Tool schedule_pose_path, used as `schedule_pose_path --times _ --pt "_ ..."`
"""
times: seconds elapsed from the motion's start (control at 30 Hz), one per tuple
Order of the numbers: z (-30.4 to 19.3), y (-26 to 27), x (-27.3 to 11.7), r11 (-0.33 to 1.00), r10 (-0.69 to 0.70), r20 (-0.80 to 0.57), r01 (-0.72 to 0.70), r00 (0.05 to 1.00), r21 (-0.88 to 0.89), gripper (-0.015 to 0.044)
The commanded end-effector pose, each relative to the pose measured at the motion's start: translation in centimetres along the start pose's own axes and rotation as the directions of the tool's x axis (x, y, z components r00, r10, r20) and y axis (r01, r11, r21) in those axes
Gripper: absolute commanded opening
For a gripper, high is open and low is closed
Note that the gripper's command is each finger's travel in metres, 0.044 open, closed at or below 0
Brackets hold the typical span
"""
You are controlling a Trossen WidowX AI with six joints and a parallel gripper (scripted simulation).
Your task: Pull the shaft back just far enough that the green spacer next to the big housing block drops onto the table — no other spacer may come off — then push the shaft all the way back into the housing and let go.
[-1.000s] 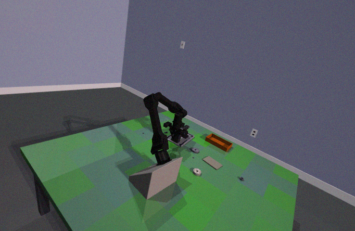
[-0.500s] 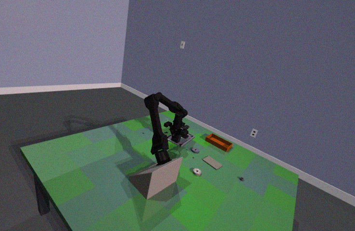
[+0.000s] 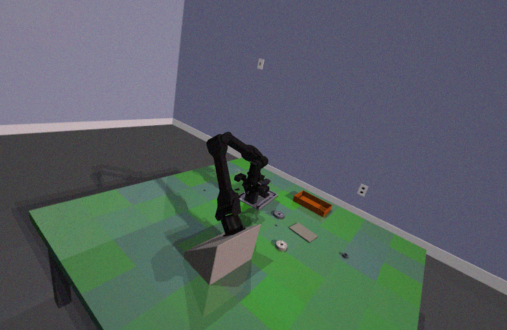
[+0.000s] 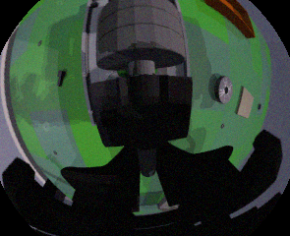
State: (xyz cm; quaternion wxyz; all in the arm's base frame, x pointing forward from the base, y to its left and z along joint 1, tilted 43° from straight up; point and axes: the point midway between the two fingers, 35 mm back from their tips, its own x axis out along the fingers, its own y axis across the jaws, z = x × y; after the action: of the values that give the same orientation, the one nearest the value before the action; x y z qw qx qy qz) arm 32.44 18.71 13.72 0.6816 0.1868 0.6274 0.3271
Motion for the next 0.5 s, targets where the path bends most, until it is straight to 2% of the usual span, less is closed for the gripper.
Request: schedule_pose_path --times 0.0,0.17,0.47 --pt "0.4 -0.05 -0.03 1.0 0.0 0.009 0.0 1.0 -0.003 0.0" --pt "0.41 -0.05 -0.04 1.0 0.0 0.009 0.0 1.0 -0.003 0.0" --pt "0.01 0.0 0.01 1.0 0.0 -0.002 0.0 1.0 0.001 0.0236"
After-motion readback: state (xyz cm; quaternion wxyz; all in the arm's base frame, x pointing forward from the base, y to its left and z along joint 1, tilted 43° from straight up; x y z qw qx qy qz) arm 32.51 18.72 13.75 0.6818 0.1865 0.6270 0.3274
